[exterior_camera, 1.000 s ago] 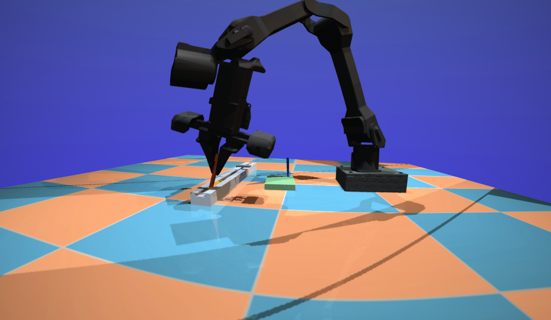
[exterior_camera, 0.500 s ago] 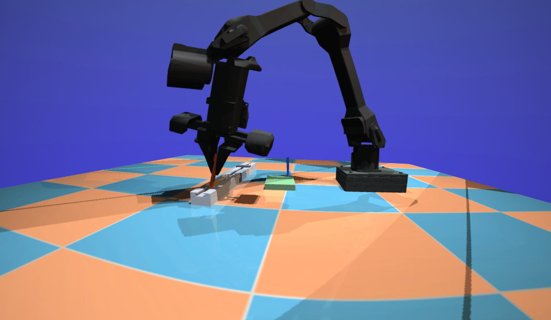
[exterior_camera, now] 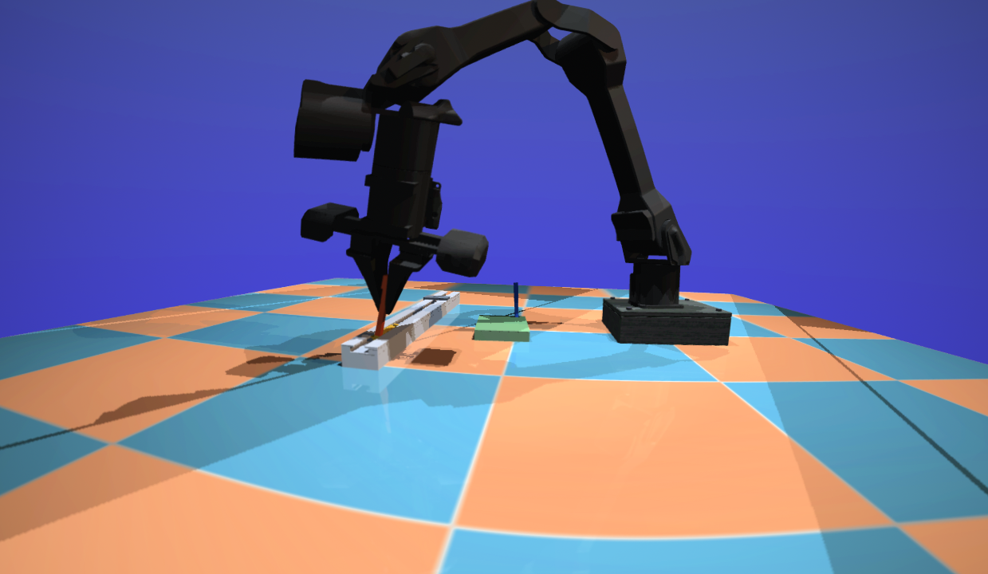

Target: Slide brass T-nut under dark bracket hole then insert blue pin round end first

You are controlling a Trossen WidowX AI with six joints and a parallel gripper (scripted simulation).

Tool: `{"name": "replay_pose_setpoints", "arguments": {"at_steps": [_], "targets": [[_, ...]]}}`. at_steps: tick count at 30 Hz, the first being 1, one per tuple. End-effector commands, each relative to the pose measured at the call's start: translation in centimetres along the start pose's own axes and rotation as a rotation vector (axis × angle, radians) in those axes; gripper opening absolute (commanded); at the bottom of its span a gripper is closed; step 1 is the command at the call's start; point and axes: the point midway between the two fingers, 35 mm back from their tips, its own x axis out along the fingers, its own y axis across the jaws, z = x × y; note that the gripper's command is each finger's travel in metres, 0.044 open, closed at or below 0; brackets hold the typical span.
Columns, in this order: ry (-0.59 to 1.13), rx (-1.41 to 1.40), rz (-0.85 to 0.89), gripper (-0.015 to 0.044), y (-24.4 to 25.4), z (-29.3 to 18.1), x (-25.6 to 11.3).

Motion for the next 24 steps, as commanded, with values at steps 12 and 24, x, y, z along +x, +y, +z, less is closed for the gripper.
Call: {"name": "replay_pose_setpoints", "arguments": {"at_steps": [12, 24], "targets": [[0.005, -0.012, -0.028, -0.015, 0.34, -0.09, -0.14], [0.005, -0.018, -0.051, -0.015, 0.49, -0.09, -0.12]]}}
